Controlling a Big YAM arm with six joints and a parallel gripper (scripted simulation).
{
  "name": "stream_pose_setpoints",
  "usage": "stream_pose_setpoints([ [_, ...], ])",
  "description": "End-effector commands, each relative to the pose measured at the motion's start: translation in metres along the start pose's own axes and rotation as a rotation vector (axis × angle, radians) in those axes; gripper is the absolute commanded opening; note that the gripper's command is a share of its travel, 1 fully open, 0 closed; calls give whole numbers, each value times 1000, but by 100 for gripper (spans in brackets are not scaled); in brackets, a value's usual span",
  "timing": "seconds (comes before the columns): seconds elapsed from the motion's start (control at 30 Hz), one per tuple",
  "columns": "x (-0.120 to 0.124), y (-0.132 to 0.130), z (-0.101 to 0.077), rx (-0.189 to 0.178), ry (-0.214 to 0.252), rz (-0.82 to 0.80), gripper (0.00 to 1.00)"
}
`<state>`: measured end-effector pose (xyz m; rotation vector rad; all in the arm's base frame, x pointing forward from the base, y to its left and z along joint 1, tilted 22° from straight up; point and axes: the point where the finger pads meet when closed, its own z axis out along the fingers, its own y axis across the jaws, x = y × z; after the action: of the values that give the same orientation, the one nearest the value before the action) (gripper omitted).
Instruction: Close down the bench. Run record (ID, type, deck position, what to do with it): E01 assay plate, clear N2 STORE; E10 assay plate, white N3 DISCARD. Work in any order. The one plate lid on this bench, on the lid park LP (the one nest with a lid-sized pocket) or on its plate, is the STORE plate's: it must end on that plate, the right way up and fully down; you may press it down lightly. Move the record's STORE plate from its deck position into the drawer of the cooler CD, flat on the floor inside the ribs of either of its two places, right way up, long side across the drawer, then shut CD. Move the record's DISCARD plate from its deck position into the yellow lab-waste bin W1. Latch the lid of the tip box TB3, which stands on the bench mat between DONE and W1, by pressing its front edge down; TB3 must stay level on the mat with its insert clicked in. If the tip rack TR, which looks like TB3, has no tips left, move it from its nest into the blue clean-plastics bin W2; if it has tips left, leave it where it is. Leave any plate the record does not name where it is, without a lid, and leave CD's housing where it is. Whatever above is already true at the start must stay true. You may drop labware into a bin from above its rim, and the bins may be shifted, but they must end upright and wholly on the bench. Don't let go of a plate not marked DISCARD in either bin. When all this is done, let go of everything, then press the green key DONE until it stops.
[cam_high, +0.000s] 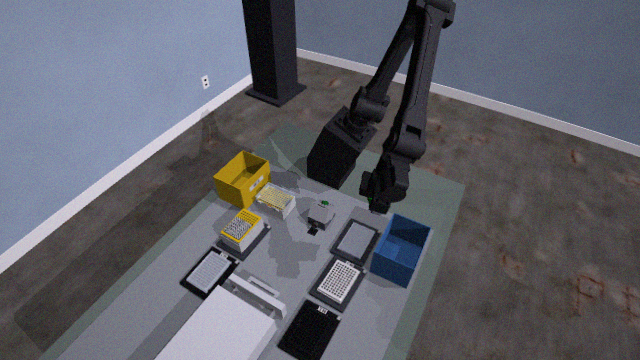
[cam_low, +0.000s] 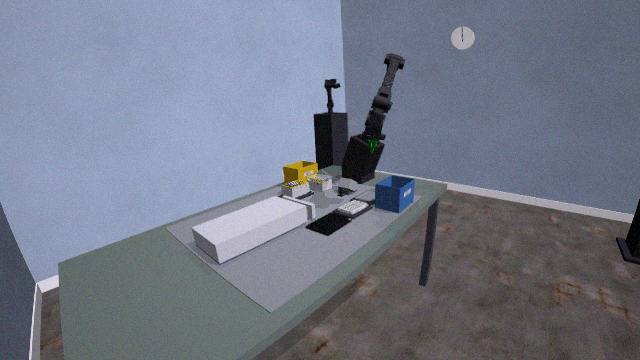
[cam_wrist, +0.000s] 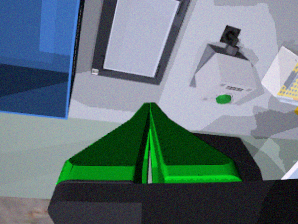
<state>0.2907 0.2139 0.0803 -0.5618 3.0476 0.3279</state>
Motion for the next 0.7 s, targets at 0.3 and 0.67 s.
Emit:
stream_pose_setpoints([
  [0.3, -43, -47, -6, -41, -45, 53, 0],
  [0.67, -54, -99, 4, -78, -43, 125, 0],
])
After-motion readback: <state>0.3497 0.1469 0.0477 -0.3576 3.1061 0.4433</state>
